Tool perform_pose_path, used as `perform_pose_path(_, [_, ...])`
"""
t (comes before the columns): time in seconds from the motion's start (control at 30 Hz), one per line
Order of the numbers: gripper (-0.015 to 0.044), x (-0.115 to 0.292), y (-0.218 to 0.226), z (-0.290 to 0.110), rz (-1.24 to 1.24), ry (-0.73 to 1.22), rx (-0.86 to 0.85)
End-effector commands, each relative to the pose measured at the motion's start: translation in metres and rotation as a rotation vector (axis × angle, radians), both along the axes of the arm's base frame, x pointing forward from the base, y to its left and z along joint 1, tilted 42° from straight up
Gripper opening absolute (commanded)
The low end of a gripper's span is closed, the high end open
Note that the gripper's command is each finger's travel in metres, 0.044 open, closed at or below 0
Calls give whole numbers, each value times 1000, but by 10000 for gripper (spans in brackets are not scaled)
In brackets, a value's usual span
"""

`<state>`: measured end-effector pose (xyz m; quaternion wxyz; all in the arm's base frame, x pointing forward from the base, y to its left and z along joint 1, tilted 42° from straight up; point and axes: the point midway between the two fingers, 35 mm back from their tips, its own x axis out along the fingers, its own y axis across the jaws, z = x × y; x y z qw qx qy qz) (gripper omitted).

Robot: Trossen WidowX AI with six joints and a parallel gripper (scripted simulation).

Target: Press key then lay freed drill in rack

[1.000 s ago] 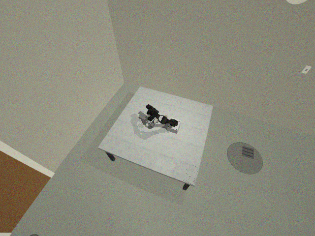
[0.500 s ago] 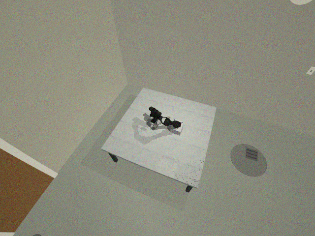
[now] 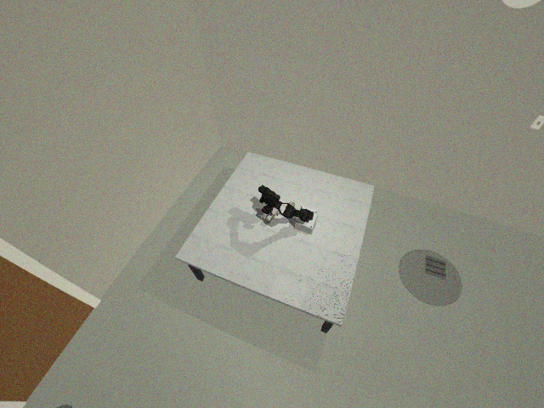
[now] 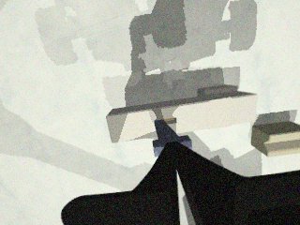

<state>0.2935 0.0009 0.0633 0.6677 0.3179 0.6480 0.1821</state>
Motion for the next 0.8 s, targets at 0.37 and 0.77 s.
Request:
perform_pose_path(0.37, [0, 1, 4, -5, 1, 13, 3])
perform_pose_path(0.77, [0, 2, 7, -7, 1, 13, 3])
